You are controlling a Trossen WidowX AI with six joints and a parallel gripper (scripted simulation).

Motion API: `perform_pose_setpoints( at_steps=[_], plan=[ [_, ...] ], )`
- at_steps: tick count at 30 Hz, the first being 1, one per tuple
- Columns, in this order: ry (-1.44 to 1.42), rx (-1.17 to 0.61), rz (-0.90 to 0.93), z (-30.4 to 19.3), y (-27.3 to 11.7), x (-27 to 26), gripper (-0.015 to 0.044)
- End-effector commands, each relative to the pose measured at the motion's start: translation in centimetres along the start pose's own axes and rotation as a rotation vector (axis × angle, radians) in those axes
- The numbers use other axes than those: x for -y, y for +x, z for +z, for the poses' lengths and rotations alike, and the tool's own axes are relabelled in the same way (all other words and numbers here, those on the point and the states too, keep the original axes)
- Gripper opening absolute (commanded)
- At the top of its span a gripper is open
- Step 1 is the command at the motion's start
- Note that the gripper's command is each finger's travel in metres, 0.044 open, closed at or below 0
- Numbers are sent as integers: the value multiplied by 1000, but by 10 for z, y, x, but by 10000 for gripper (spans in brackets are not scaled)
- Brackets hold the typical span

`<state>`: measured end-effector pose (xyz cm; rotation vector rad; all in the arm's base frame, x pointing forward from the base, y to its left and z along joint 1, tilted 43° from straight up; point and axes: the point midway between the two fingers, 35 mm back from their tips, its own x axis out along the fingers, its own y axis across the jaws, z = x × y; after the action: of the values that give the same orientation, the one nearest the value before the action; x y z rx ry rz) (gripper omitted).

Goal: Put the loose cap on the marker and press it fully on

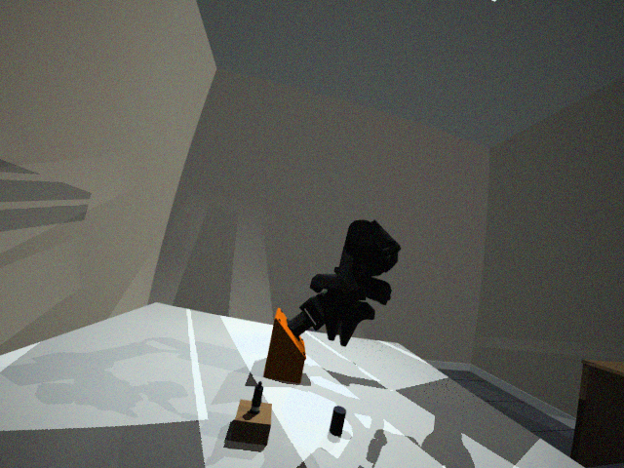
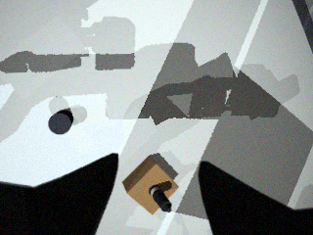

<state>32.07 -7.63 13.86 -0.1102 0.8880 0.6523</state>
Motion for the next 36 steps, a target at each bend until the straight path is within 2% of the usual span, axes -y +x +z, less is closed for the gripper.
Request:
perform_pose_setpoints(
  at_steps=[1,4,10,14,36],
  plan=[
    [-37,-85,221,-7,41,-47,241],
    [-59,-142,349,-12,60,-77,241],
    [-60,-145,358,-4,62,-88,241],
    [-60,-144,359,-10,91,-100,241],
    [-60,-144,359,-17,122,-111,241]
  ],
)
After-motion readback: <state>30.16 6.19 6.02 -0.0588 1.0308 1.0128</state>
